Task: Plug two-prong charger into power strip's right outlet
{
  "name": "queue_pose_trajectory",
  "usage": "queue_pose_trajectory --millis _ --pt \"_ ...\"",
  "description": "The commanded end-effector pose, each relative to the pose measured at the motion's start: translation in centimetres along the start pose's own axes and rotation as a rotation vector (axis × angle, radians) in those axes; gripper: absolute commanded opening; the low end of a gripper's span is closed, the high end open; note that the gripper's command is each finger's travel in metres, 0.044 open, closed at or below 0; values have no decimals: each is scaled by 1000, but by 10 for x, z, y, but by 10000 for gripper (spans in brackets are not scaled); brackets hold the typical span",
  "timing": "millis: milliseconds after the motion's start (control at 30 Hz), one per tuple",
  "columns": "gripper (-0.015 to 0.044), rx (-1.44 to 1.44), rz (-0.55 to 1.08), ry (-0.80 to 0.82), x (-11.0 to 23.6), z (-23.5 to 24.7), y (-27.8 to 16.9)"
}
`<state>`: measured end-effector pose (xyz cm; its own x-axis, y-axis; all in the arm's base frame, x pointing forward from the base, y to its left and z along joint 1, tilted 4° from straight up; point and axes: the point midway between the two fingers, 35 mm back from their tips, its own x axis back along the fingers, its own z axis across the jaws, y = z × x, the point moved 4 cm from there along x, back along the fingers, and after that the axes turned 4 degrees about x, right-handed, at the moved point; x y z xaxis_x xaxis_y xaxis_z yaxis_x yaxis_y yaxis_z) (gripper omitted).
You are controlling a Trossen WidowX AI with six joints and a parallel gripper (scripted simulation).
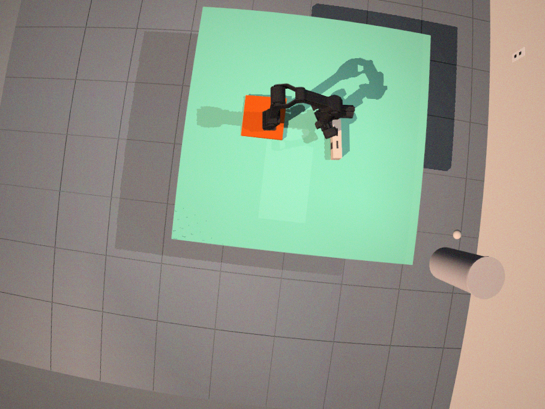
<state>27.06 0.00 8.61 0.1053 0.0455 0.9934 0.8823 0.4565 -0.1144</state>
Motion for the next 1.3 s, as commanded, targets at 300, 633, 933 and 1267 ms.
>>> queue_pose_trajectory --millis 300,633,933,1267 --pt "0 -79 6 0 -8 -21 -16" --pt "0 -148 7 3 -13 -37 -29" --pt "0 -210 8 5 -18 -49 -42" --pt "0 -278 10 8 -24 -62 -57"
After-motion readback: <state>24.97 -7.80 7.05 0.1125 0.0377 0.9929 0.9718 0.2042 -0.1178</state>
